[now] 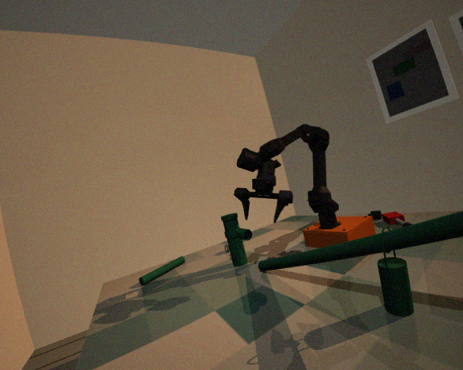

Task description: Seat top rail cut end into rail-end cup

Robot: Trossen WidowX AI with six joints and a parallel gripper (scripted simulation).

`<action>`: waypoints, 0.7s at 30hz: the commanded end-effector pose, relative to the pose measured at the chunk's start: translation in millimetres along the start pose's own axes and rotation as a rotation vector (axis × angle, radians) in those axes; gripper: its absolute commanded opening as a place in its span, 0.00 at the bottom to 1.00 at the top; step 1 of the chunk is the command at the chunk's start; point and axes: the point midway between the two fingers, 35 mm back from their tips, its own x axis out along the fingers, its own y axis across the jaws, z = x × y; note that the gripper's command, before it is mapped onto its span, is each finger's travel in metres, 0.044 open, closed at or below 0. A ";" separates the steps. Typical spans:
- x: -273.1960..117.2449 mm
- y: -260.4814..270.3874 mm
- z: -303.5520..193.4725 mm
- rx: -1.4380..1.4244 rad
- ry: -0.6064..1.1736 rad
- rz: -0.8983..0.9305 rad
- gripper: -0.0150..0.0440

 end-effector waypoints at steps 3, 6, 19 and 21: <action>-48.1 31.2 36.0 0.643 -0.033 -0.015 1.00; -48.1 31.2 36.0 0.643 -0.033 -0.015 1.00; -39.9 34.2 35.8 0.792 0.012 0.004 1.00; -31.3 37.5 35.3 0.950 0.065 0.015 1.00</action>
